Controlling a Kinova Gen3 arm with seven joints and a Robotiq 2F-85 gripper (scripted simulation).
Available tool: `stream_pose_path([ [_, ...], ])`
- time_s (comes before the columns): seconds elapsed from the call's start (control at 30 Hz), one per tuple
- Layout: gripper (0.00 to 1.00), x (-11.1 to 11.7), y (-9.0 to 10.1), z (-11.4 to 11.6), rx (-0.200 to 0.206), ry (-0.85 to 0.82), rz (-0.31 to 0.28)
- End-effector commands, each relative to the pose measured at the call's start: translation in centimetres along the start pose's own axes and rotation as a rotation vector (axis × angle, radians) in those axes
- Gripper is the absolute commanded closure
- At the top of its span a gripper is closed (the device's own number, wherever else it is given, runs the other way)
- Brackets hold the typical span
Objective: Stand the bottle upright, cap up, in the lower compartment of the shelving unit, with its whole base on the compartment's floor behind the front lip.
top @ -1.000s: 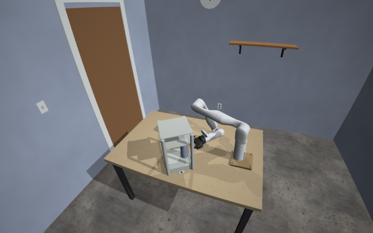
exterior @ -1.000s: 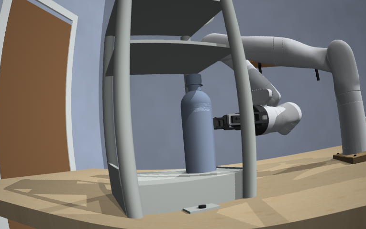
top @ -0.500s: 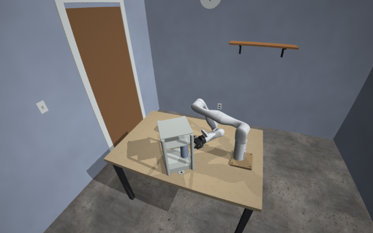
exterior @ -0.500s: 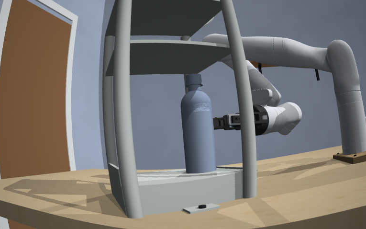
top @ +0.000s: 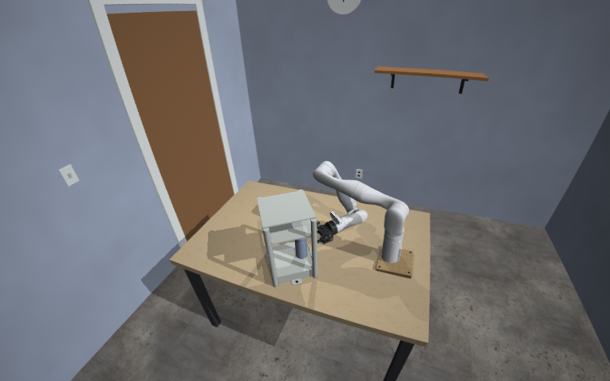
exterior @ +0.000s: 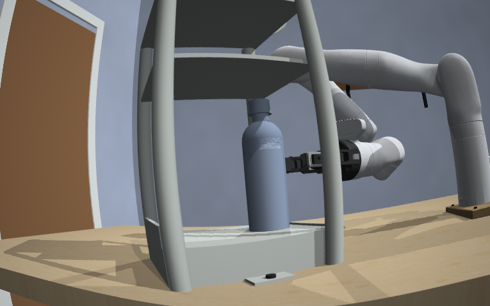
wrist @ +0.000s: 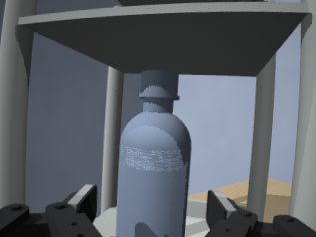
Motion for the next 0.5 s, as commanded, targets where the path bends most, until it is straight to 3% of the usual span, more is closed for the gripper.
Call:
stream_pose_path([
  [0.0,0.19,0.0,0.6,-0.1,-0.002,0.002,0.0],
  [0.47,0.19,0.0,3.3,-0.1,-0.002,0.003,0.0],
])
Point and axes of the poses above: the point where the finger pads meet when closed, its own y axis back along the fingers, its own z axis across the jaws, x = y × z, the point moved 9 cm from there along y, back along the fingers, and after that the axes turned 5 degrees about -y, right-handed, at the moved point
